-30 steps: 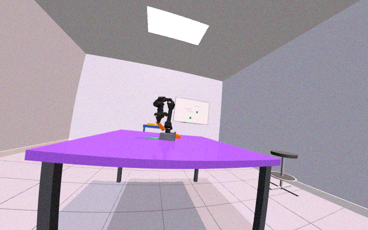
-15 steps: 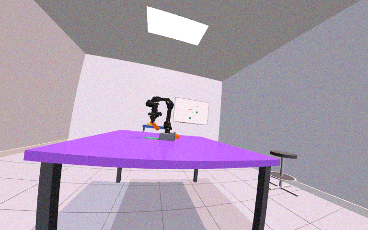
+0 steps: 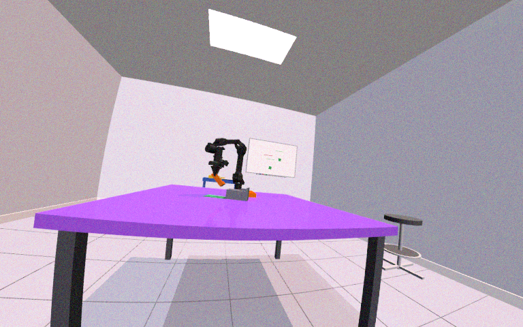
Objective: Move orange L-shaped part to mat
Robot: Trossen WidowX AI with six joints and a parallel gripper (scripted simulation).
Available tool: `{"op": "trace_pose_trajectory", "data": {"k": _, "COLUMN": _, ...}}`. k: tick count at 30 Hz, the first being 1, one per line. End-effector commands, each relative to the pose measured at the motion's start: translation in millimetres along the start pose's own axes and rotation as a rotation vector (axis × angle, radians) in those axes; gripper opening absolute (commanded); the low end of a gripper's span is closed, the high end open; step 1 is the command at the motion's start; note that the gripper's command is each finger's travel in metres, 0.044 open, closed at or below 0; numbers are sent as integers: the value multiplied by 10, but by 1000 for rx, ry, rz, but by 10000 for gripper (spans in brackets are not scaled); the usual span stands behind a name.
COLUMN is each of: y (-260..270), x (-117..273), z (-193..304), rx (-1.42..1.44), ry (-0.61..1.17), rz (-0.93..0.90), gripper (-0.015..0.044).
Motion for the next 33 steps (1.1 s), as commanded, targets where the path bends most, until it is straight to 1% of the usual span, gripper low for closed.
{"op": "trace_pose_trajectory", "data": {"k": 1, "y": 2, "x": -64, "z": -2, "rx": 4, "ry": -3, "rz": -2, "gripper": 0}}
{"op": "trace_pose_trajectory", "data": {"k": 33, "y": 3, "x": -579, "z": -3, "rx": 4, "ry": -3, "rz": -2, "gripper": 0}}
Point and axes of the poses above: the point midway between the two fingers, 35 mm back from their tips, its own x axis back along the fingers, its own y axis across the jaws, z = x × y, the point moved 9 cm from there along x, back along the fingers
